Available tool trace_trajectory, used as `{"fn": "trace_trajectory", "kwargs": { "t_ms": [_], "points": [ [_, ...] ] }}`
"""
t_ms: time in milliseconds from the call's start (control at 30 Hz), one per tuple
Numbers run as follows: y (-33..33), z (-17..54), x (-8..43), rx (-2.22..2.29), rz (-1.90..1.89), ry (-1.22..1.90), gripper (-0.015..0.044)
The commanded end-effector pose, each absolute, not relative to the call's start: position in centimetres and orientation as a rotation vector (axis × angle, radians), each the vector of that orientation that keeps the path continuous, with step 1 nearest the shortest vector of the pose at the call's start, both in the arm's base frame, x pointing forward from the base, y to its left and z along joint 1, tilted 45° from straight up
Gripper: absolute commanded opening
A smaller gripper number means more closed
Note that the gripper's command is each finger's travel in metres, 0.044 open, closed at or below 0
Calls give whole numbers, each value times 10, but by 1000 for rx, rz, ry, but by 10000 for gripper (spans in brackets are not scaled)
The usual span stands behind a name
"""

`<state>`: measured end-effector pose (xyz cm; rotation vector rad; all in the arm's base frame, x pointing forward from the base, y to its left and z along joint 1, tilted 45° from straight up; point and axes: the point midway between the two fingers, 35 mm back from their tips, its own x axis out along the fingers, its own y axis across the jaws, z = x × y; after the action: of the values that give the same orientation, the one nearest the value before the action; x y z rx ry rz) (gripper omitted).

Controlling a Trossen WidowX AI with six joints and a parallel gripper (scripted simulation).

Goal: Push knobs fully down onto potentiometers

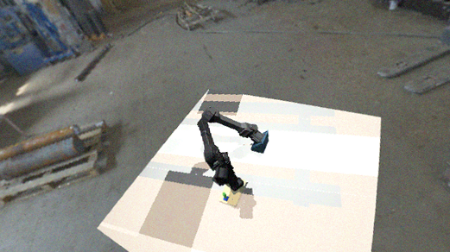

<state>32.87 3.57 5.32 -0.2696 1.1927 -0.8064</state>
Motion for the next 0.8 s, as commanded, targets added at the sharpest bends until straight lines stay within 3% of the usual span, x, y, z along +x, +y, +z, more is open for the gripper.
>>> {"fn": "trace_trajectory", "kwargs": {
  "t_ms": [0,767],
  "points": [
    [23,43,331,-267,-837,1202,0],
    [29,49,331,-267,-836,1203,0]
  ]
}}
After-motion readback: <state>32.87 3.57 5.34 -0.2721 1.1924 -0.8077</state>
